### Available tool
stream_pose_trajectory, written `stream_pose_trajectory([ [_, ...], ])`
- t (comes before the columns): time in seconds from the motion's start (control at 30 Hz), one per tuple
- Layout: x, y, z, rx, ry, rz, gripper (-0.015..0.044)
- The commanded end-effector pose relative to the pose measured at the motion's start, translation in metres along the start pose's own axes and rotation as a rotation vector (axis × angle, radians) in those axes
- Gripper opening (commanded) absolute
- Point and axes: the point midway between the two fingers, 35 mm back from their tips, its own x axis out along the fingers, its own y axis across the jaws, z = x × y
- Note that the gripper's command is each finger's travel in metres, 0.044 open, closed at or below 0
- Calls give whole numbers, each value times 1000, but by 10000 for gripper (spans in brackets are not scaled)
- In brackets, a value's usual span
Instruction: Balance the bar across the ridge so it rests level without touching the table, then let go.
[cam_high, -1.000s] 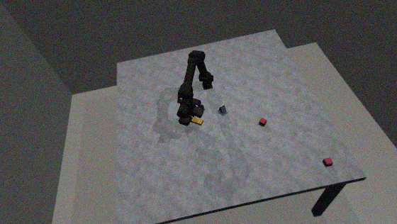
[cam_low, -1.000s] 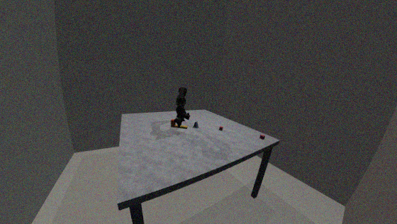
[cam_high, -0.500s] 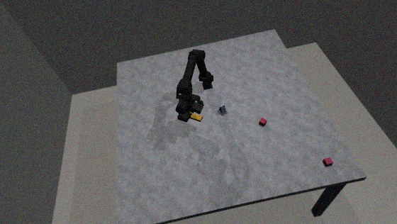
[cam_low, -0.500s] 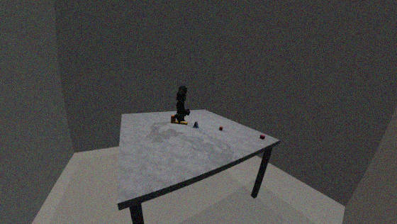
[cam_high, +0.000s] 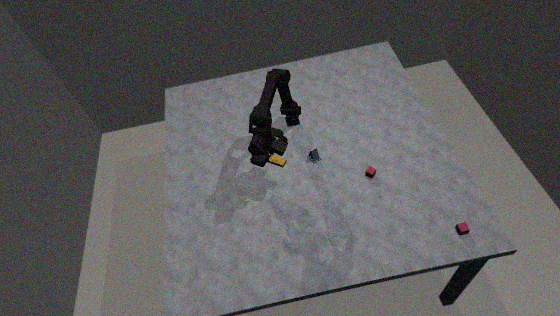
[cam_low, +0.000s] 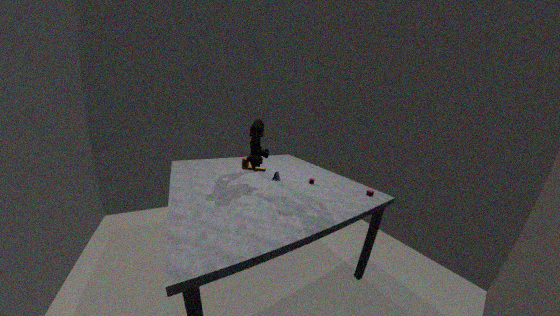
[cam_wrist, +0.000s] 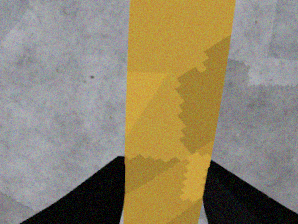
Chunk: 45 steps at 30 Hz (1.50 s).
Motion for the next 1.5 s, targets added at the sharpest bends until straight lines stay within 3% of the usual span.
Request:
stream_pose_trajectory([
  [0.0, -5, 6, 12, 18, 0, -11, 0],
  [1.47, -6, 117, 142, 419, -12, 1, 0],
])
